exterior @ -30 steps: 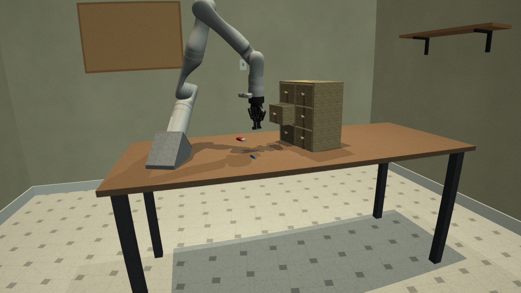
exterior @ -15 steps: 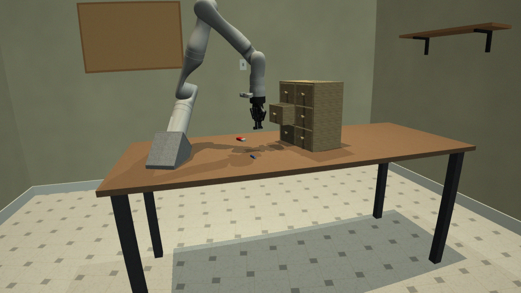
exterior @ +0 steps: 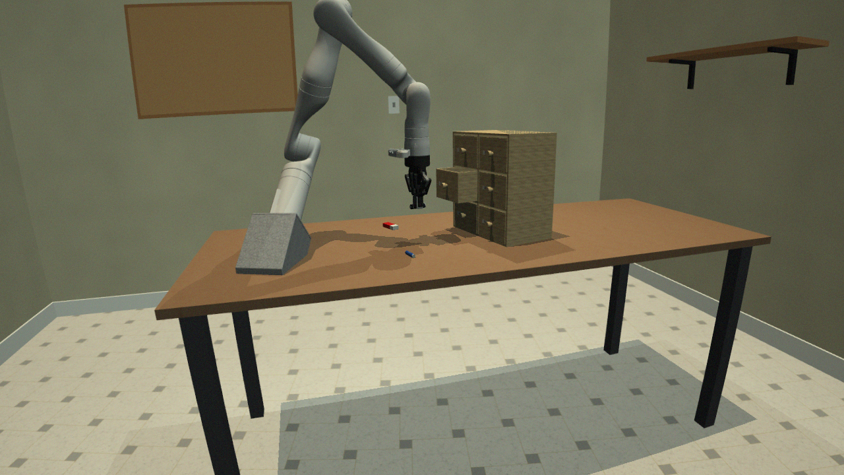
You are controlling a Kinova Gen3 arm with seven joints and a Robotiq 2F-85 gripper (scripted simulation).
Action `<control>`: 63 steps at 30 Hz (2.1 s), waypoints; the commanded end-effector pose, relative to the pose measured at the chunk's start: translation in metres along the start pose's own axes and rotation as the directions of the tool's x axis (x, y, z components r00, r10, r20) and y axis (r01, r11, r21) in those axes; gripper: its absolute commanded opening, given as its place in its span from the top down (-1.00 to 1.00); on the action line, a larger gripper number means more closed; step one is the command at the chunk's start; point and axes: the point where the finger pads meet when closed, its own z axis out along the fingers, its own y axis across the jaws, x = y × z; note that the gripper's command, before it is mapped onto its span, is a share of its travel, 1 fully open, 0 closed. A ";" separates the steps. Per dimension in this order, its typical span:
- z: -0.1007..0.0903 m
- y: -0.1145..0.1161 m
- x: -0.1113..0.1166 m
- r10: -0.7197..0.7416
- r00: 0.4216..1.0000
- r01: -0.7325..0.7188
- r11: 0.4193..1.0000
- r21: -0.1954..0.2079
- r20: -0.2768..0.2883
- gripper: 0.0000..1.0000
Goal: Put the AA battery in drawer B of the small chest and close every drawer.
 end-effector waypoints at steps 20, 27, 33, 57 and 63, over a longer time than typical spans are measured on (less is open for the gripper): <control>-0.075 -0.001 0.000 0.002 1.000 -0.002 1.000 0.004 0.004 0.82; -0.099 -0.001 0.000 0.002 1.000 -0.002 1.000 0.004 0.004 0.82; -0.121 -0.001 0.000 0.002 1.000 -0.002 1.000 0.004 0.004 0.82; -0.134 -0.001 0.000 0.002 1.000 -0.002 1.000 0.004 0.010 0.82; -0.134 -0.001 0.000 0.002 1.000 -0.002 1.000 0.004 0.021 0.82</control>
